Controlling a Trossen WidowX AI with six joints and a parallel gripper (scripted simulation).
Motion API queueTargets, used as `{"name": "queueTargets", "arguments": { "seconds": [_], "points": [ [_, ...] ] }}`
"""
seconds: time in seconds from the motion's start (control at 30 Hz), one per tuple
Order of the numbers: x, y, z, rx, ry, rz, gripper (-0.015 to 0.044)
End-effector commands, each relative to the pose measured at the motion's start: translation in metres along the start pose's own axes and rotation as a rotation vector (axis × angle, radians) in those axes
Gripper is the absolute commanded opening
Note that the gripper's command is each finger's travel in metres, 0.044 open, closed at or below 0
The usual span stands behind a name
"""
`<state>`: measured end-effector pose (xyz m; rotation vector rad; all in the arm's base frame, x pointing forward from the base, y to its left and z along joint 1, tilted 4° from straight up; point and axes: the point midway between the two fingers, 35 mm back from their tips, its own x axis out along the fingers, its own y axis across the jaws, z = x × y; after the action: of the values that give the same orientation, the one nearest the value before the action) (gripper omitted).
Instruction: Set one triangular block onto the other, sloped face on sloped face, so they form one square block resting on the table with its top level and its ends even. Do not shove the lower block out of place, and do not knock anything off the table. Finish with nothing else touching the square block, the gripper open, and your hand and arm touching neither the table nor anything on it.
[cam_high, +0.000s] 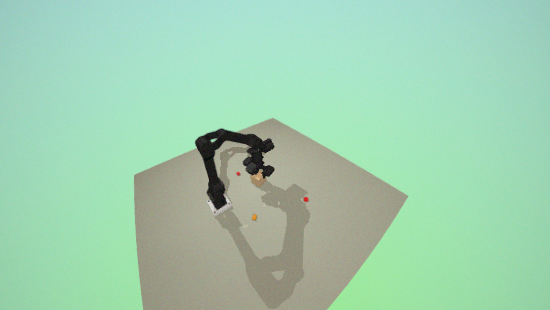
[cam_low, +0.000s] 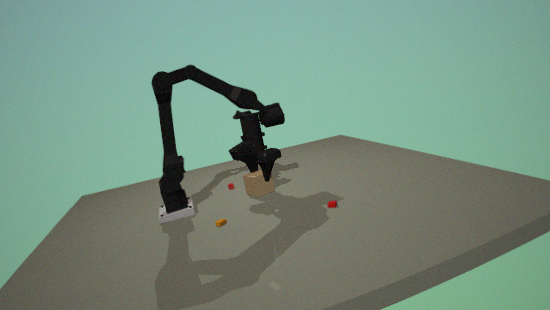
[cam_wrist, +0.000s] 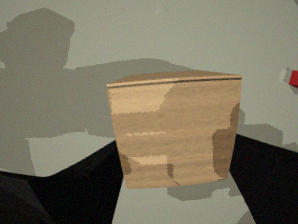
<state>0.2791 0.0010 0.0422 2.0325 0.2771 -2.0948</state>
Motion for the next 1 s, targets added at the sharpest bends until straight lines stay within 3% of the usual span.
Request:
{"name": "queueTargets", "arguments": {
  "seconds": [0.0,0.4,0.7,0.97],
  "points": [
    [0.0,0.0,0.0,0.0,0.0,0.0,0.0131],
    [0.0,0.0,0.0,0.0,0.0,0.0,0.044],
    [-0.002,0.0,0.0,0.0,0.0,0.0,0.044],
    [-0.101,0.001,-0.002,0.0,0.0,0.0,0.044]
  ]
}}
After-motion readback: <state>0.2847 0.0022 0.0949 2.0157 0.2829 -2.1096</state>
